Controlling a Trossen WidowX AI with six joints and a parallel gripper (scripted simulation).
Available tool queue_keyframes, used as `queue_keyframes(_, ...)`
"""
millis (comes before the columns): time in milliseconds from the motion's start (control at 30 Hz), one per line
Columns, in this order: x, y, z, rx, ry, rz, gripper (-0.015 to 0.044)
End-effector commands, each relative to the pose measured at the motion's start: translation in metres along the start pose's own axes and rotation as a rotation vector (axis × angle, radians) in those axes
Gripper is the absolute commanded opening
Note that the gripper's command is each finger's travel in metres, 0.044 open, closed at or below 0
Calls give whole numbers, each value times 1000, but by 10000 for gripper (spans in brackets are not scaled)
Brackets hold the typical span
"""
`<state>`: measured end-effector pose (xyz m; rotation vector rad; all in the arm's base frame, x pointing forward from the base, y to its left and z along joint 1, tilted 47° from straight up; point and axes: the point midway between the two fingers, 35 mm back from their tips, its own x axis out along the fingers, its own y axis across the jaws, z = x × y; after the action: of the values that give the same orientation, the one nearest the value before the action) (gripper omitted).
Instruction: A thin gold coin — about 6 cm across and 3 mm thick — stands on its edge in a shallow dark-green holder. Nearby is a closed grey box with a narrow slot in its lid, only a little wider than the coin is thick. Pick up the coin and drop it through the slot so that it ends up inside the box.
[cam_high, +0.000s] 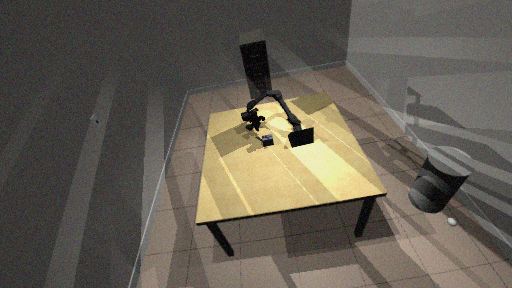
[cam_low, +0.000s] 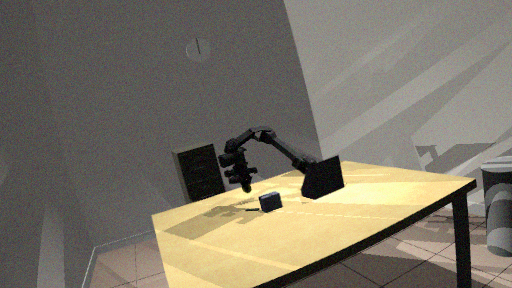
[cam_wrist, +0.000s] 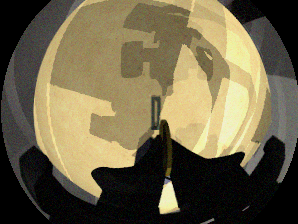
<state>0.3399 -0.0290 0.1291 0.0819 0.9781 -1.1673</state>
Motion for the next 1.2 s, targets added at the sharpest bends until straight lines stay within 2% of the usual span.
queue_keyframes(0,-3,0,0,-43,4,1,0)
queue_keyframes(800,-4,-6,6,-849,3,3,0)
queue_keyframes(1167,-4,-4,-3,-872,4,5,0)
